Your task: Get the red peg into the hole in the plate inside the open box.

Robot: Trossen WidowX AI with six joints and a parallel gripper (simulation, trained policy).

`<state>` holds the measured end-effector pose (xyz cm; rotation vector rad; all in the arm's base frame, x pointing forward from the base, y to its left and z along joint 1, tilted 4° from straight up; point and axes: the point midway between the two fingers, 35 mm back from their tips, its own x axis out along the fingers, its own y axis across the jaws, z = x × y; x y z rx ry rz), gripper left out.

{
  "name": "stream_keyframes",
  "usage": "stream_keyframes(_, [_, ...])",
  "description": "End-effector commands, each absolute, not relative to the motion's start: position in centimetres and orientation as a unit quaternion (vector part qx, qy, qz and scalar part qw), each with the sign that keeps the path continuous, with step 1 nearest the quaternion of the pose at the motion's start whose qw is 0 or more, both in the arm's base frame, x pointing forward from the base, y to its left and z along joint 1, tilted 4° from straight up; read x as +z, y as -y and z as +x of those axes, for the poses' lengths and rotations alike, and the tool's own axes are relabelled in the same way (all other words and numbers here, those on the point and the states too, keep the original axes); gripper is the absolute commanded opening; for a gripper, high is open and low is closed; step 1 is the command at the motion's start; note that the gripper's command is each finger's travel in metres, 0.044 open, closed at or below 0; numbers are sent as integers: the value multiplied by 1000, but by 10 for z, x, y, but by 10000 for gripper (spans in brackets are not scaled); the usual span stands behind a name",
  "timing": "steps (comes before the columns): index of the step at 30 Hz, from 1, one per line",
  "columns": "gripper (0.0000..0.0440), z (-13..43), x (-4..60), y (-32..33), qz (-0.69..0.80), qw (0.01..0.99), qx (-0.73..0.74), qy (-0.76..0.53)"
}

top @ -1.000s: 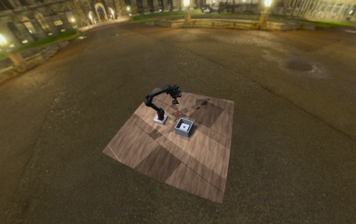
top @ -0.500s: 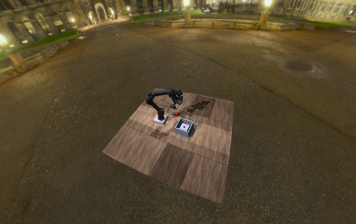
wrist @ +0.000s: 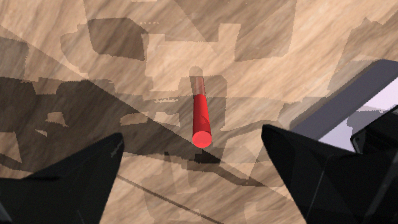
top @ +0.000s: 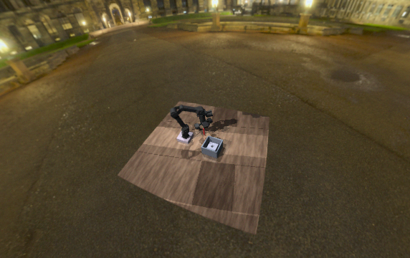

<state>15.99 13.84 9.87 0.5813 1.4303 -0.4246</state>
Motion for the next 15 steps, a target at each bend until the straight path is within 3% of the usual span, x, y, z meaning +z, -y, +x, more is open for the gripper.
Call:
stream_keyframes(1, [440,160,79,-137,286,679,-223,-638])
stream_keyframes(11, [435,162,36,-140,343,658,-255,-620])
stream_keyframes(15, [374,159,25,-139,360,645,-272,-617])
